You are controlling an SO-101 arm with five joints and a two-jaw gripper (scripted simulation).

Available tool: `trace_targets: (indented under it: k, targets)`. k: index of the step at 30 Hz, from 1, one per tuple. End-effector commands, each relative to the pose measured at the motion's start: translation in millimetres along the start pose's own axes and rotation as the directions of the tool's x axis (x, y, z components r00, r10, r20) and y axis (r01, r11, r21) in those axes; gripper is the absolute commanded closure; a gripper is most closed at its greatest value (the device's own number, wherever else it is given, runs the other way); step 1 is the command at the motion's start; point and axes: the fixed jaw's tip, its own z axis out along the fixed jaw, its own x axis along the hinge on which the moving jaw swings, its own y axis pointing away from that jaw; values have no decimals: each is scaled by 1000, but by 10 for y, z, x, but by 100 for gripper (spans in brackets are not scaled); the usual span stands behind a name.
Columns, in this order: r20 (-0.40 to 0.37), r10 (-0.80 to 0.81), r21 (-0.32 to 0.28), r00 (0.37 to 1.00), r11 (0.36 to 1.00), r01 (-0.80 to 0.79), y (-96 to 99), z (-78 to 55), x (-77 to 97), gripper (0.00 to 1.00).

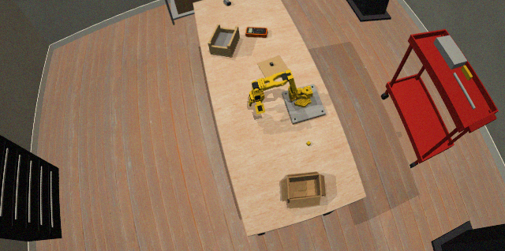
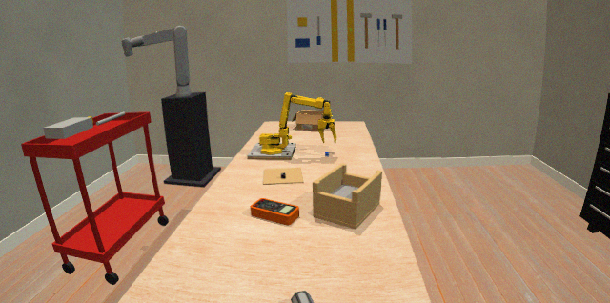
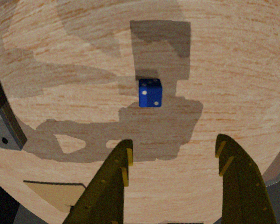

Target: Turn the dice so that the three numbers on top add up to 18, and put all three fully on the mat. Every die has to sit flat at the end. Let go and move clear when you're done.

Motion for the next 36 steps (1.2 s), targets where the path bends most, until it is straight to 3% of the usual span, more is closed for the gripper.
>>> trace_targets:
  k: [1, 7, 9, 14, 18, 22, 36]
  targets:
    - [1, -3, 72, 1000, 997, 3, -47, -140, 14, 74]
    - [0, -3, 238, 1000, 971, 3, -120, -448, 15, 74]
    - [0, -3, 238, 1000, 971, 3, -120, -448, 15, 74]
    - [-1, -2, 376, 1000, 927, 3, -140, -720, 15, 74]
    - [-2, -2, 446, 1000, 895, 3, -134, -863, 15, 75]
    - [-2, -2, 470, 1000, 883, 3, -130, -915, 15, 75]
    - [12, 25, 471, 1000, 882, -28, -131, -915, 11, 75]
